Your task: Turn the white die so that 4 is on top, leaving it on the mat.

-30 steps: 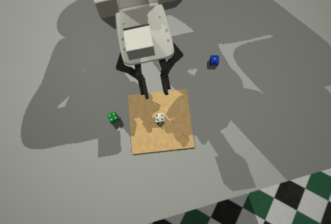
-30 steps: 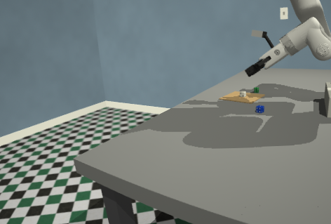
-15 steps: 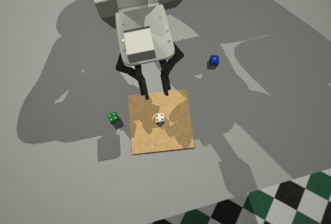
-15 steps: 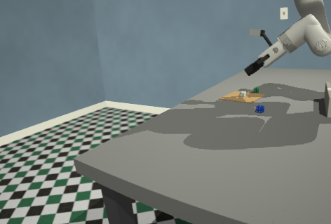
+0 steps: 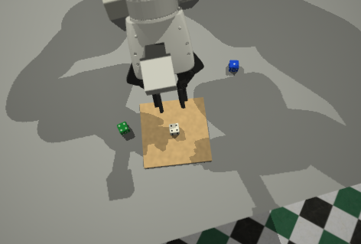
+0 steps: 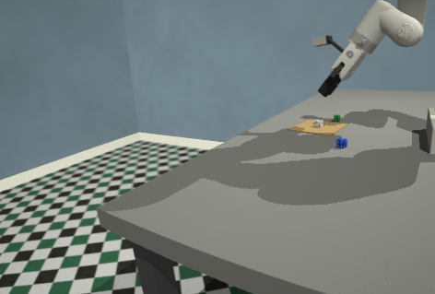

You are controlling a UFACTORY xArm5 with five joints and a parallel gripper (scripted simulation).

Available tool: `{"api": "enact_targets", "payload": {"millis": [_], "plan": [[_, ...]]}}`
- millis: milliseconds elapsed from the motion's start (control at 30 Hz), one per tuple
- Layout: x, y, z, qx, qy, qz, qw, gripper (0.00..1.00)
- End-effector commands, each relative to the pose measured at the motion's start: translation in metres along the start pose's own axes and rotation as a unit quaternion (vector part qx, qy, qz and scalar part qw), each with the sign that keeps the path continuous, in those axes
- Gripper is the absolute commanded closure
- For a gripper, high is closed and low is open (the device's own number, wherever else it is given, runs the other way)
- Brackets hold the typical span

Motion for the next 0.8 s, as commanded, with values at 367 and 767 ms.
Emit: {"api": "enact_targets", "payload": {"millis": [367, 767], "plan": [[-0.037, -0.007, -0.008, 0.033, -0.183, 0.0, 0.983, 0.64], [-0.063, -0.009, -0.015, 0.058, -0.32, 0.001, 0.946, 0.64]]}}
Point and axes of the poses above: the point where the finger pads meet when closed, its own z axis back along the fingers, its own y axis across the jaws, x = y × z, the point moved 3 cm from there along z, back along the fingers, and after that the axes turned 10 degrees about -z, right-handed, at the moved point
